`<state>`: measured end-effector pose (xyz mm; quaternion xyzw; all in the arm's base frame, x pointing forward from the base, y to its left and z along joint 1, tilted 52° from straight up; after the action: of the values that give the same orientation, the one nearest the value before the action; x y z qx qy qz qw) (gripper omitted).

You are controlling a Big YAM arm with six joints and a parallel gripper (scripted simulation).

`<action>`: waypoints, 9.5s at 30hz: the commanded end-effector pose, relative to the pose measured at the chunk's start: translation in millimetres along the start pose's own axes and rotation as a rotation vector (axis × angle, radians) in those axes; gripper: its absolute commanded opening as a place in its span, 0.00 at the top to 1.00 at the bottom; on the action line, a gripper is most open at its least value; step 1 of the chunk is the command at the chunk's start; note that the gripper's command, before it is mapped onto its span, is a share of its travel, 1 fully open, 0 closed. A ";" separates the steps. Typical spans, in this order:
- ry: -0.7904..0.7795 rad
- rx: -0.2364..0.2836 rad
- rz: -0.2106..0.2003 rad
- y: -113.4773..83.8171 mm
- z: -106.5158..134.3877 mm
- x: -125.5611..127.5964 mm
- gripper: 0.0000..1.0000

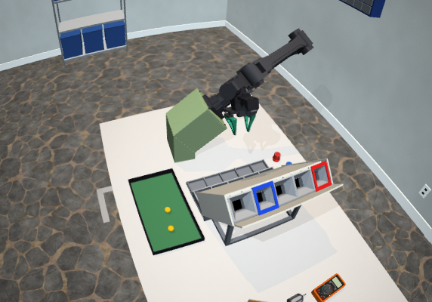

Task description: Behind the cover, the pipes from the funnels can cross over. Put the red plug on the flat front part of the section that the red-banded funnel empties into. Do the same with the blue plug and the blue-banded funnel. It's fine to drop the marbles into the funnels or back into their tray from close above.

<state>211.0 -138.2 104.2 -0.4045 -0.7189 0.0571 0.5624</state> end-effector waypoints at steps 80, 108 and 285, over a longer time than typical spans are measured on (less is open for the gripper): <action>-0.010 0.286 -0.023 84.2 42.0 182.9 0.37; -0.016 0.403 -0.043 122.4 49.1 273.0 0.37; 0.006 0.430 -0.026 238.8 114.3 266.1 0.37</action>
<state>228.6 230.9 144.6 -0.2672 -0.7011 0.1964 0.6313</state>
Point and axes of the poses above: the point where the finger pads meet when closed, its own y axis out along the fingers, its own x axis across the jaws, z = x × y, the point moved 7 cm from there along -y, back along the fingers, and after that the axes turned 4 degrees about -y, right-handed, at the moved point
